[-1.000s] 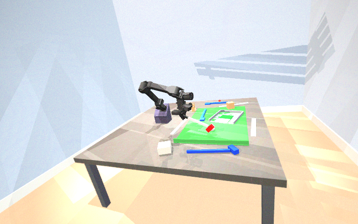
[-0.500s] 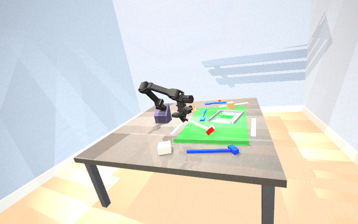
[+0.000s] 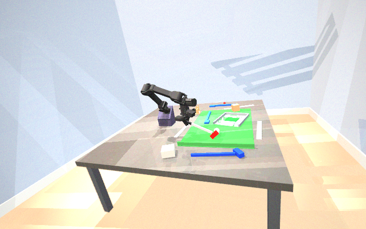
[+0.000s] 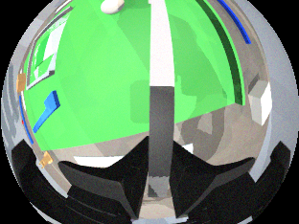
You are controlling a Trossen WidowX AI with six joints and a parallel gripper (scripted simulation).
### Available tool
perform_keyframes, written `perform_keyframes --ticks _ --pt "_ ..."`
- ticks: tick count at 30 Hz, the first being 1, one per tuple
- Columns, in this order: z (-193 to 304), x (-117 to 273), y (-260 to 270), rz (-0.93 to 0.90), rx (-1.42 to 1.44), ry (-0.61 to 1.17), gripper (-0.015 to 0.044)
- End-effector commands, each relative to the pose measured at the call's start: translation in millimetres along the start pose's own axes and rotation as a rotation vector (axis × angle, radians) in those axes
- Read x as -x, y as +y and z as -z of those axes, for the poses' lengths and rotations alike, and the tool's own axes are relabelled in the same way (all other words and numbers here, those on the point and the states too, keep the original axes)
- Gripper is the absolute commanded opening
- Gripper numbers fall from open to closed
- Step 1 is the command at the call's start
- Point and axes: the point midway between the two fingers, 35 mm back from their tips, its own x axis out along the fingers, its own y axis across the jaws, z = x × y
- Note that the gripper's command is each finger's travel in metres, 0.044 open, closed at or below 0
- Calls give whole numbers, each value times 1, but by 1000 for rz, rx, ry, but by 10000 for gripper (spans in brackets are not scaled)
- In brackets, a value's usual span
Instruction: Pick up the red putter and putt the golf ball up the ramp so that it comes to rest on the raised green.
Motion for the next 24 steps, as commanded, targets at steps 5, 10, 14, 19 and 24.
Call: perform_keyframes --ticks 5,10,14,19,24 --pt "-1 1 -17 1 -12 -7 0" --pt "-1 -1 -5 1 -11 0 0" --pt "-7 -2 48 -12 -12 1 0" --pt "-2 0 113 -7 -12 -4 0" --pt "0 4 122 -5 -12 -5 0"
